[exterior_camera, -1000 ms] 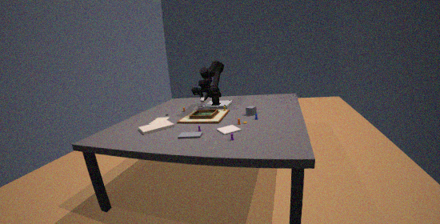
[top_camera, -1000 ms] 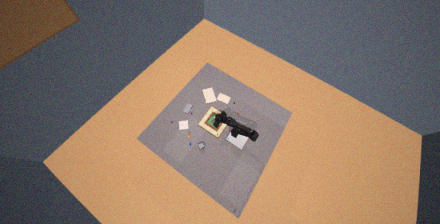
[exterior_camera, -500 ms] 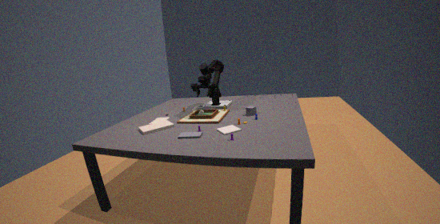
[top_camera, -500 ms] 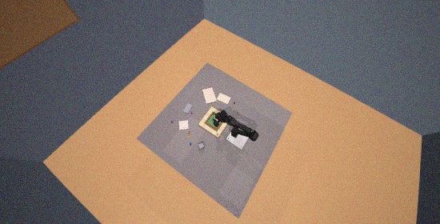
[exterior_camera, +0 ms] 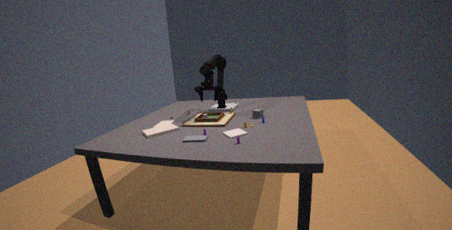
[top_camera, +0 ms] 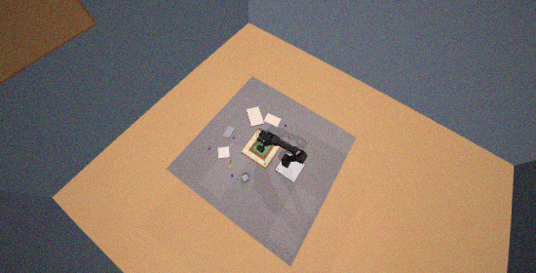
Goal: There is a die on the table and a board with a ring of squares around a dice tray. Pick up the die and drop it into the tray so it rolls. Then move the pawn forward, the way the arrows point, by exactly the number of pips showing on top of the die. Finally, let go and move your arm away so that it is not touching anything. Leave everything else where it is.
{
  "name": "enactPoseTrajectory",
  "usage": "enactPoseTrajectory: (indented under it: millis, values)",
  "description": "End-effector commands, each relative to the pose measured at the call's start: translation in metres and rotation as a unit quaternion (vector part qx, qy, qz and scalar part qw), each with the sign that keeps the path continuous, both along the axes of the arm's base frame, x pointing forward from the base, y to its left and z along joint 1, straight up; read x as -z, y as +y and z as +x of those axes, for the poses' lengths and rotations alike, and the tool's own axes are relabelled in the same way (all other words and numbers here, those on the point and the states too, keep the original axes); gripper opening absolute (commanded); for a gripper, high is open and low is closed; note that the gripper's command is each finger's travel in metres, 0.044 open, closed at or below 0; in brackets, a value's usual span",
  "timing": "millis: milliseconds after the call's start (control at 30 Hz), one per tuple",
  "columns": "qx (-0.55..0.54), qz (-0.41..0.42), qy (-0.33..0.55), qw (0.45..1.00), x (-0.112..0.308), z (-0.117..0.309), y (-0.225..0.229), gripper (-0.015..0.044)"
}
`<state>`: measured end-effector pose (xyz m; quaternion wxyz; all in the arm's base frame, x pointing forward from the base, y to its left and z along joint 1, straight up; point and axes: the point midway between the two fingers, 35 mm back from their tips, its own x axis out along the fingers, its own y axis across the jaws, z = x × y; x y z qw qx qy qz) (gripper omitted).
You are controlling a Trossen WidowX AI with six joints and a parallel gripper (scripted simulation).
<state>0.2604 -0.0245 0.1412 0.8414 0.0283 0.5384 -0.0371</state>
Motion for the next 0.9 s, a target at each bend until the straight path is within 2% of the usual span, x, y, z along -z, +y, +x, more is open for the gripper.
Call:
enactPoseTrajectory:
  millis: [0,167,233,267,300,367,600,767,867]
  values:
    - [0.001,0.007,0.103,0.995,0.009,0.006,-0.002,0.0440]
    - [0.001,0.017,0.200,0.980,0.020,0.011,-0.002,0.0440]
    - [0.001,0.017,0.204,0.979,0.020,0.011,-0.002,0.0440]
    - [0.001,0.017,0.166,0.986,0.018,0.009,-0.001,0.0440]
    - [0.001,0.017,0.166,0.986,0.018,0.009,-0.001,0.0440]
    - [0.003,0.019,0.168,0.986,0.019,0.006,0.008,0.0388]
    - [0.032,0.035,0.190,0.981,0.035,-0.040,0.086,0.0204]
    - [0.054,0.037,0.206,0.976,0.048,-0.085,0.122,0.0200]
    - [0.058,0.037,0.208,0.976,0.050,-0.091,0.125,0.0200]
